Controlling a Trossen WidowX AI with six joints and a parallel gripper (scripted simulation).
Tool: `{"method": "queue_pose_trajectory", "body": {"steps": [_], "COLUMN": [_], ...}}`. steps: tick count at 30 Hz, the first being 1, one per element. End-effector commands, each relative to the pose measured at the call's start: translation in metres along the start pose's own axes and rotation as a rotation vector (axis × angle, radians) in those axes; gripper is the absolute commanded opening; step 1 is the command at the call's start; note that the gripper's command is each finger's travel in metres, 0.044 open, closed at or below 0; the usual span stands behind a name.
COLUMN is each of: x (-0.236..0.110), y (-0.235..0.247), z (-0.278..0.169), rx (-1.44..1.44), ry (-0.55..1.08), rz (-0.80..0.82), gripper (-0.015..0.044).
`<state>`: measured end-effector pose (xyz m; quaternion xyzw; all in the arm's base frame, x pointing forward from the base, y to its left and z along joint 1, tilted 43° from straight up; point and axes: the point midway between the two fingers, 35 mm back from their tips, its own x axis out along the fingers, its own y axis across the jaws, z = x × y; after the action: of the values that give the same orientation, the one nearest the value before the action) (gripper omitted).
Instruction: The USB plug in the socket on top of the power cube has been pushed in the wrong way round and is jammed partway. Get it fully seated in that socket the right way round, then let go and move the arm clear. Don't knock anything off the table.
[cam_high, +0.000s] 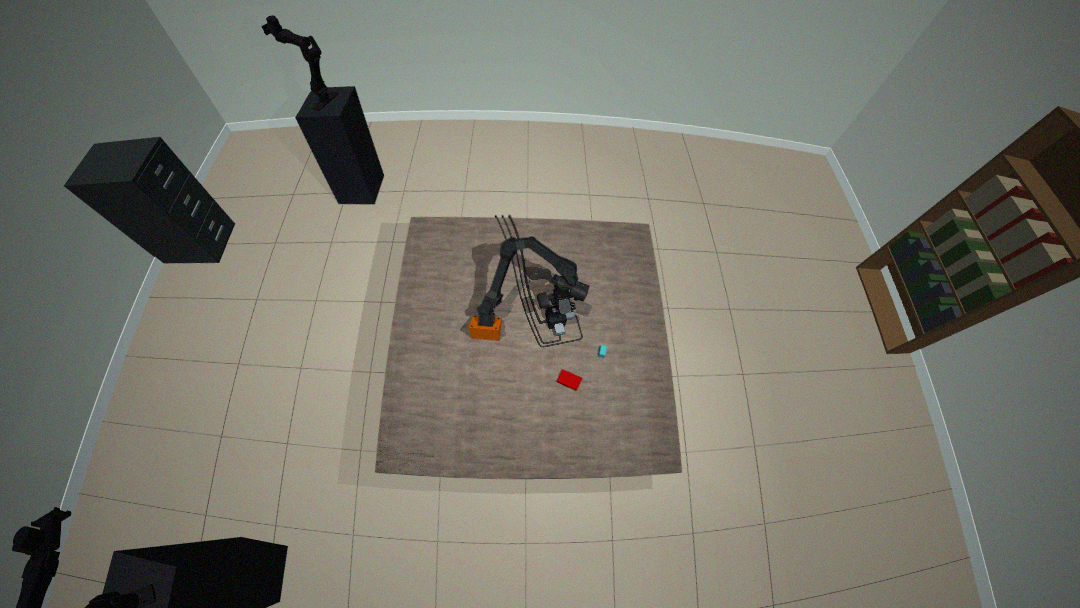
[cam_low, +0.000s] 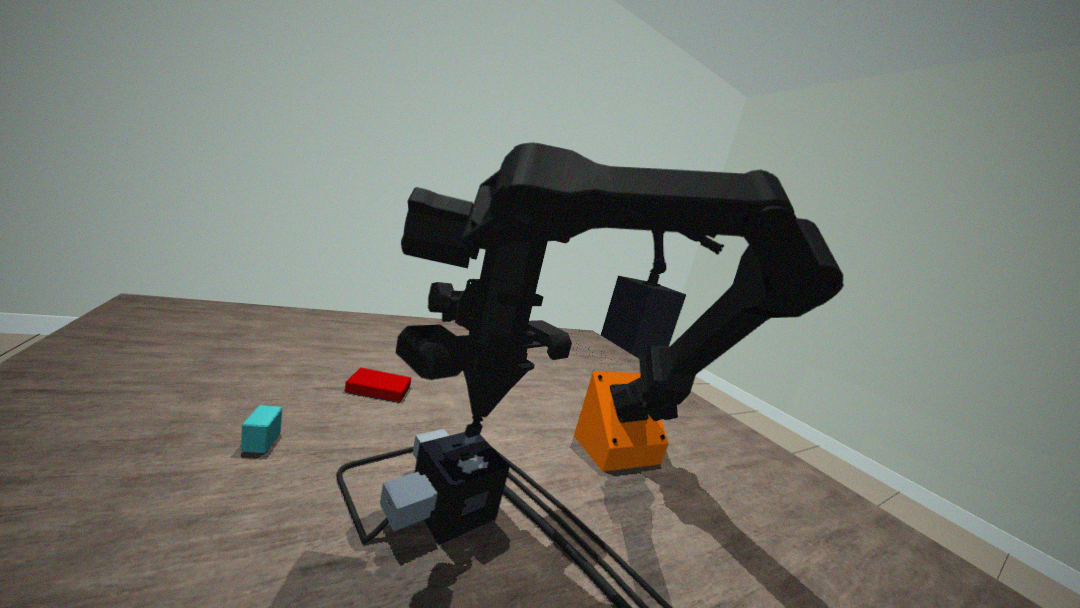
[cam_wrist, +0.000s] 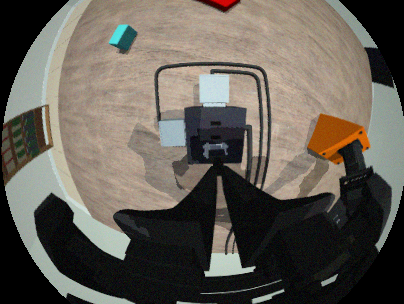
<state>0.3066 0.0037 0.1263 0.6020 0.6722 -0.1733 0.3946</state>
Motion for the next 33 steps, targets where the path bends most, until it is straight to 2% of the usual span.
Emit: {"method": "queue_pose_trajectory", "body": {"steps": [1, 33], "x": [-0.0002, 0.0023], "y": [0.0003, -0.0001], "z": [0.0001, -0.0012], "rx": [0.063, 0.058], "ry": [-0.001, 0.014], "rz": [0.002, 0.002], "gripper": [0.0000, 0.0000]}}
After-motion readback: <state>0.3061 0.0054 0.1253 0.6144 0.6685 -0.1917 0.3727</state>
